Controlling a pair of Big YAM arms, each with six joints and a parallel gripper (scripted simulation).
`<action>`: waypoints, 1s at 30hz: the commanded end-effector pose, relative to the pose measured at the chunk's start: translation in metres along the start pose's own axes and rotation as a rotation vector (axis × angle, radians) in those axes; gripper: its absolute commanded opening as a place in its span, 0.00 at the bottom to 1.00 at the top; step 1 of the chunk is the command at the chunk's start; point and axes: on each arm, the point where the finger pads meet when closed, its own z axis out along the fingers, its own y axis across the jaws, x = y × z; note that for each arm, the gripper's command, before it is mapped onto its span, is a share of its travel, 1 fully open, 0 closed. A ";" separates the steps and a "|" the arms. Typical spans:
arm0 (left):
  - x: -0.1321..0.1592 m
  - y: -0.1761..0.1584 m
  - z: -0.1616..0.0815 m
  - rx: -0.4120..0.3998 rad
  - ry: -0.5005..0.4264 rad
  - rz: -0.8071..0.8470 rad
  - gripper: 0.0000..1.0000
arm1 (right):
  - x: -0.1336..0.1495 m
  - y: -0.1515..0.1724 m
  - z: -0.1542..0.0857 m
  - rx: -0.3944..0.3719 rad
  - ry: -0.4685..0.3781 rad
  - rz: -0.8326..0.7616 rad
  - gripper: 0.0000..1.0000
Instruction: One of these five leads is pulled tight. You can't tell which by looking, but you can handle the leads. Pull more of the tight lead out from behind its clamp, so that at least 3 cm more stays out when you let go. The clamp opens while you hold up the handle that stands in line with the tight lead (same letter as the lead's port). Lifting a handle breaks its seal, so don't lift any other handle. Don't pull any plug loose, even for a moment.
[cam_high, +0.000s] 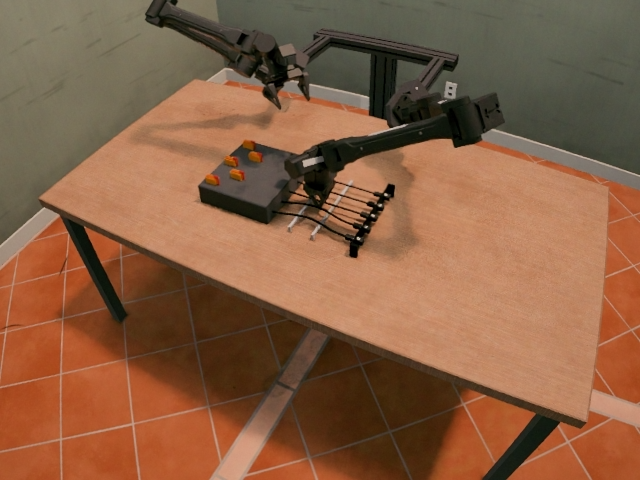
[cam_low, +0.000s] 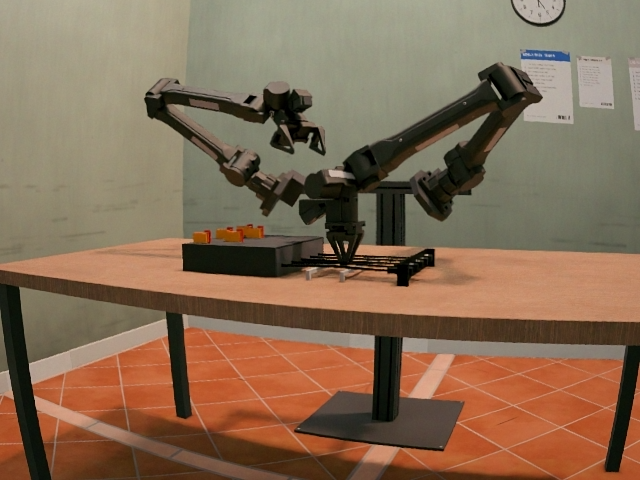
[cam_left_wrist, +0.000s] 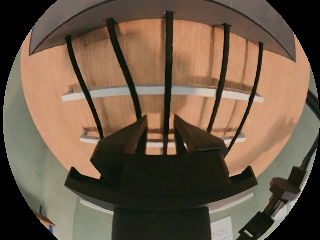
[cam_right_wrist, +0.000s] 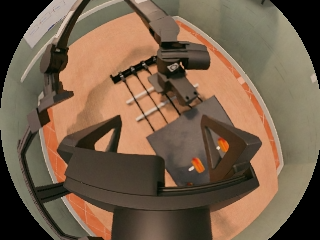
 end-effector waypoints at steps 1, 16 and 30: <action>0.002 0.003 0.001 -0.005 0.000 0.010 0.32 | -0.021 -0.010 -0.002 0.011 -0.030 0.021 1.00; 0.000 0.003 -0.002 -0.008 -0.002 0.010 0.18 | -0.021 -0.010 -0.002 0.011 -0.030 0.021 1.00; 0.000 0.003 -0.002 -0.008 -0.002 0.010 0.01 | -0.021 -0.010 -0.002 0.011 -0.030 0.021 1.00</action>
